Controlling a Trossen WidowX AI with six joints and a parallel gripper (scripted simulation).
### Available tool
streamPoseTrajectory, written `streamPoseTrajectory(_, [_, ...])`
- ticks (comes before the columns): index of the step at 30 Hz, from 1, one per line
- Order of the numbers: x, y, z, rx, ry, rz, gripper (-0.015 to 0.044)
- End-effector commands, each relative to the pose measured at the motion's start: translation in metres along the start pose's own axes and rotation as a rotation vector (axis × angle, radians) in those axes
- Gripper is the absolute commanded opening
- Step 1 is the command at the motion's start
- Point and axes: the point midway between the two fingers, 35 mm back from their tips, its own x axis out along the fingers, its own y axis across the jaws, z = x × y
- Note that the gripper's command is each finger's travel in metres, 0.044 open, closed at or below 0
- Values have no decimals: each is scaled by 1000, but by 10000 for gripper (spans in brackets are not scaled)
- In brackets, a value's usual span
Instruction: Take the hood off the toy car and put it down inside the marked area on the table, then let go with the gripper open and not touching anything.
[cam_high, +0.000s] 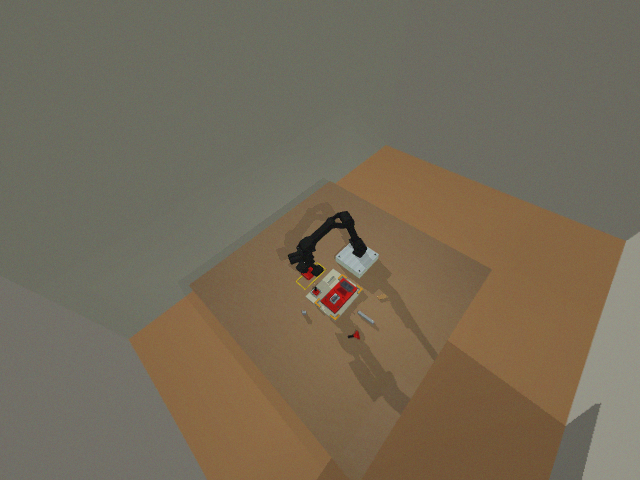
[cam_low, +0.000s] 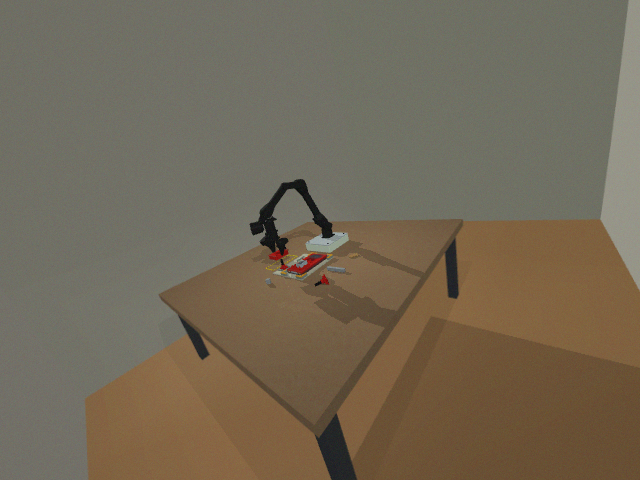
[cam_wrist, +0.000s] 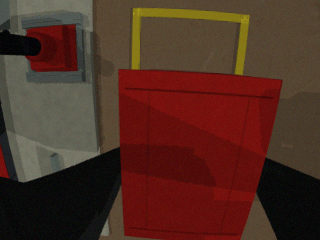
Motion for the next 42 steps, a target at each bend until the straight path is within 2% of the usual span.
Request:
streamPoseTrajectory(1, [4, 1, -2, -2, 4, 2, 0])
streamPoseTrajectory(42, [26, 1, -4, -2, 4, 2, 0])
